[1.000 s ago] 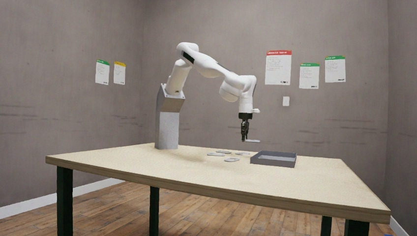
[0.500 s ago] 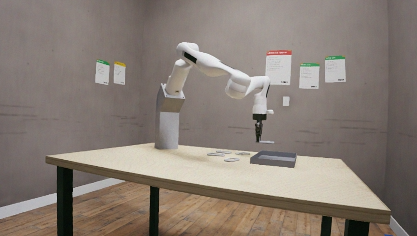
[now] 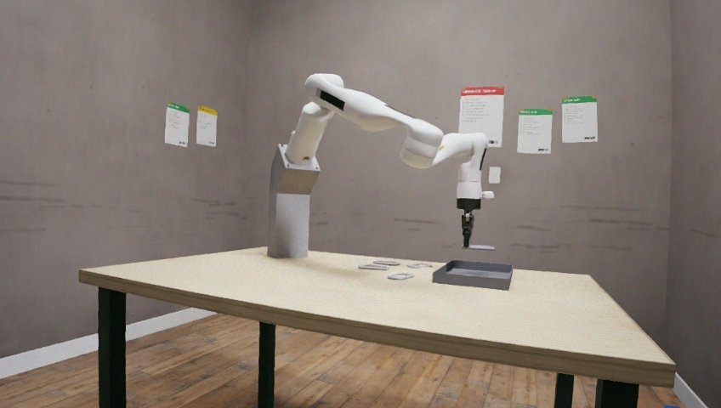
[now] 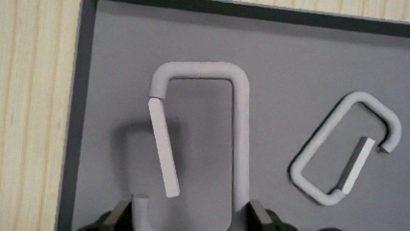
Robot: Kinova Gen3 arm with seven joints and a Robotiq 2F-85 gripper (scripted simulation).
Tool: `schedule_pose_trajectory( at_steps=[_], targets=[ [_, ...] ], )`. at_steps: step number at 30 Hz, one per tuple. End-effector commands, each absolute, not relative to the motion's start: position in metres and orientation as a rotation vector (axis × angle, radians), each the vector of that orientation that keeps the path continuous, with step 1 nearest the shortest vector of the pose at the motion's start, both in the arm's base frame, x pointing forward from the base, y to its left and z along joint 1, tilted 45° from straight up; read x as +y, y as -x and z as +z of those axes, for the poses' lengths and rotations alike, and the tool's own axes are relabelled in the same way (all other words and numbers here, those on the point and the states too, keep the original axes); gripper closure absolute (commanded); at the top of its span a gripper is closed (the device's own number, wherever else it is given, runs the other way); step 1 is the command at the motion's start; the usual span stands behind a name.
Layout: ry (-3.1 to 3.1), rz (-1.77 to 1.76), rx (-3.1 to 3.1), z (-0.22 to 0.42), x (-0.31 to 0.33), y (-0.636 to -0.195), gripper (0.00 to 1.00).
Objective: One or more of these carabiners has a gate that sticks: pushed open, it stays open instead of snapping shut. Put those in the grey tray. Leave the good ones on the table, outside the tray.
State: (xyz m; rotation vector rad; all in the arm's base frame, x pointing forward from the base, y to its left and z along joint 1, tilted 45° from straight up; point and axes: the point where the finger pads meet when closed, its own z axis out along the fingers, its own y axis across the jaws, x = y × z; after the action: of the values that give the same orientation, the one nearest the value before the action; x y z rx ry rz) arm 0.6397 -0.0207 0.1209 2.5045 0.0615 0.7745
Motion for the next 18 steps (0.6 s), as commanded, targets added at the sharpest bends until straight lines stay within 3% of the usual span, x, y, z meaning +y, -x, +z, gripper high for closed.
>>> schedule_pose_trajectory(
  at_steps=[1, 18],
  targets=[
    [-2.504, 0.780, 0.060, 0.125, -0.015, -0.645, 1.00],
    [-2.504, 0.780, 0.058, 0.096, -0.034, -0.667, 1.00]
  ],
)
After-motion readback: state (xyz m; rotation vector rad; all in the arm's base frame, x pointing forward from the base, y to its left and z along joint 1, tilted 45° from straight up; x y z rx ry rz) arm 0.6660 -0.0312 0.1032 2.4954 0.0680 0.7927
